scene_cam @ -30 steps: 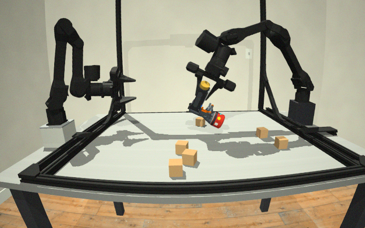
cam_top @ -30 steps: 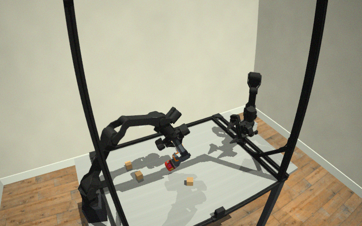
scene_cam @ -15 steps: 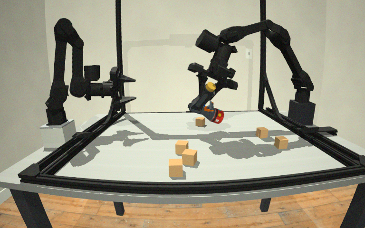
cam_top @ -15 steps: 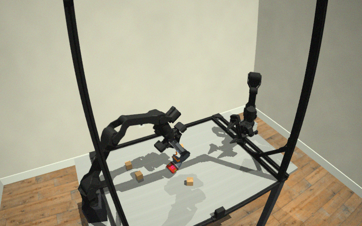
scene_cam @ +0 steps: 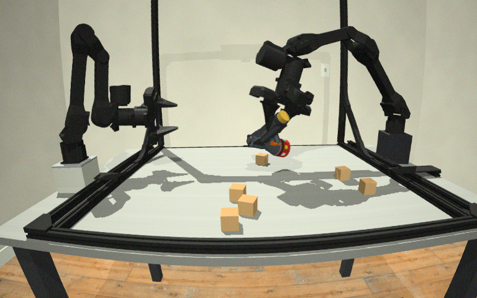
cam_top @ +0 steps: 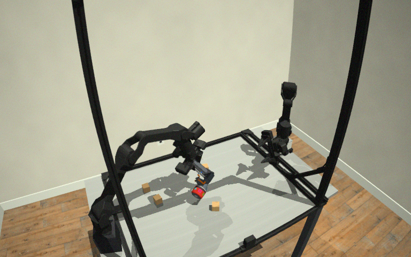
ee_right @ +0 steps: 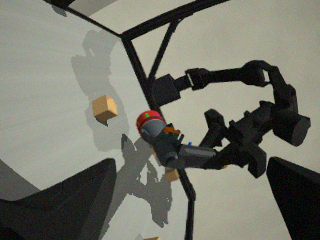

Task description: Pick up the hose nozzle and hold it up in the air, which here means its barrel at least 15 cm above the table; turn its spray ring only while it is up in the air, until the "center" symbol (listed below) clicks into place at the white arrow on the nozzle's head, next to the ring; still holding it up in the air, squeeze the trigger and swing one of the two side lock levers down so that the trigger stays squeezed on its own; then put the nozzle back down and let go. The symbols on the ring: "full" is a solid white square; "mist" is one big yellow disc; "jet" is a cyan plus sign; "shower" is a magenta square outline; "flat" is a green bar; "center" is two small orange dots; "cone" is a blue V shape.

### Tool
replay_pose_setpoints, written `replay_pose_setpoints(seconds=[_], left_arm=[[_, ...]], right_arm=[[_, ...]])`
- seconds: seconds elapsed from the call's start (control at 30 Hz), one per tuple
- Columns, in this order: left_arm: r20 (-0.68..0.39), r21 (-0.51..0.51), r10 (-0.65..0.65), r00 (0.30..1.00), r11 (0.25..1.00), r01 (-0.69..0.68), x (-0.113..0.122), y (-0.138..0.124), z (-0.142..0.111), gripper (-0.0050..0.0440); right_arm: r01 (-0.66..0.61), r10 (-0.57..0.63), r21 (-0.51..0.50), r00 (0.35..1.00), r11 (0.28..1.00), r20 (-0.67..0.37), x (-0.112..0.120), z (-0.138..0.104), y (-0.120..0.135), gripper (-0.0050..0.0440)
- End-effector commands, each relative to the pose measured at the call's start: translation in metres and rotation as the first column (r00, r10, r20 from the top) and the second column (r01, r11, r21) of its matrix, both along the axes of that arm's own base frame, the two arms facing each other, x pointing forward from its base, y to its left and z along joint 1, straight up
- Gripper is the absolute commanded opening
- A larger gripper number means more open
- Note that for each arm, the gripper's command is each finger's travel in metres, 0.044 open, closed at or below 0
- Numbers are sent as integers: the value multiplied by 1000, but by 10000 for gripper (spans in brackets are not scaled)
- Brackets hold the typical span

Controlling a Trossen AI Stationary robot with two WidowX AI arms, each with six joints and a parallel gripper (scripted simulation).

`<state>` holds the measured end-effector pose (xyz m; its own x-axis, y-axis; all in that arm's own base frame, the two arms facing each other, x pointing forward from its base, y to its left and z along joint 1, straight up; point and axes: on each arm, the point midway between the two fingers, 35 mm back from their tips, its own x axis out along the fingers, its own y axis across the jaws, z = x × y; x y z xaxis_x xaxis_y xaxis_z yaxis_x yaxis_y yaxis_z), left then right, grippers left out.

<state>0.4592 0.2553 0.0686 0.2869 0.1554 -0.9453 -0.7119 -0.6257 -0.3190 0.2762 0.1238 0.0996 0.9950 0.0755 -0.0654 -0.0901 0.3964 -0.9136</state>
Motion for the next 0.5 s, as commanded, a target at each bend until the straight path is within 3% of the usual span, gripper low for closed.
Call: replay_pose_setpoints(seconds=[0.0, 0.47], left_arm=[[-2, -41, 112, 994, 993, -112, -2, 2, 0, 0], [-59, -131, 373, 926, 917, -377, -15, 1, -4, 0]], right_arm=[[1, -1, -3, 1000, 1000, -1, 0, 0, 0, 400], [1, -1, -3, 1000, 1000, -1, 0, 0, 0, 400]])
